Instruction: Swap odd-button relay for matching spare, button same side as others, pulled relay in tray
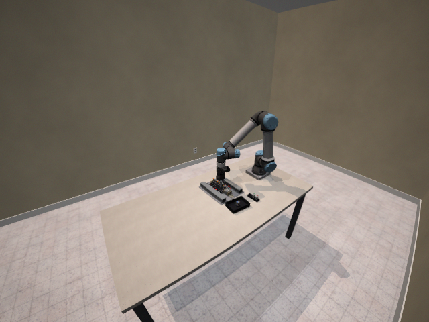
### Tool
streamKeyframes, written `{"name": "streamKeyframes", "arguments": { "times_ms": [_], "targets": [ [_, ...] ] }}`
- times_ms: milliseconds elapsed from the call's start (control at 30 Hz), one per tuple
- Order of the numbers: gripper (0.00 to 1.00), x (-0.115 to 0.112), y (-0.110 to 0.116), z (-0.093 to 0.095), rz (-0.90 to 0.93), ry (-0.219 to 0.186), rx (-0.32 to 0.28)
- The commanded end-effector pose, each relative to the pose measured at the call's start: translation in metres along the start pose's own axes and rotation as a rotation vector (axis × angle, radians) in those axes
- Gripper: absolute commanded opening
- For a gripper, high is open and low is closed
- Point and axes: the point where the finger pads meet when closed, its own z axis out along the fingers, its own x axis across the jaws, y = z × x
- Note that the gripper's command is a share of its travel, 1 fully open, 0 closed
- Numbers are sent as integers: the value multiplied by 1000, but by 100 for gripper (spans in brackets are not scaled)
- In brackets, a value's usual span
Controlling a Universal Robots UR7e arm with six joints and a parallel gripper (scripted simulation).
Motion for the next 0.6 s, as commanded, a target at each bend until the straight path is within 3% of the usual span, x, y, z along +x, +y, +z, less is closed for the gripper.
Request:
{"name": "streamKeyframes", "arguments": {
  "times_ms": [0, 567],
  "targets": [
    [0, 1, 0, -2, 0, 2, -1],
    [0, 1, 0, -4, 0, 2, -1]
  ]
}}
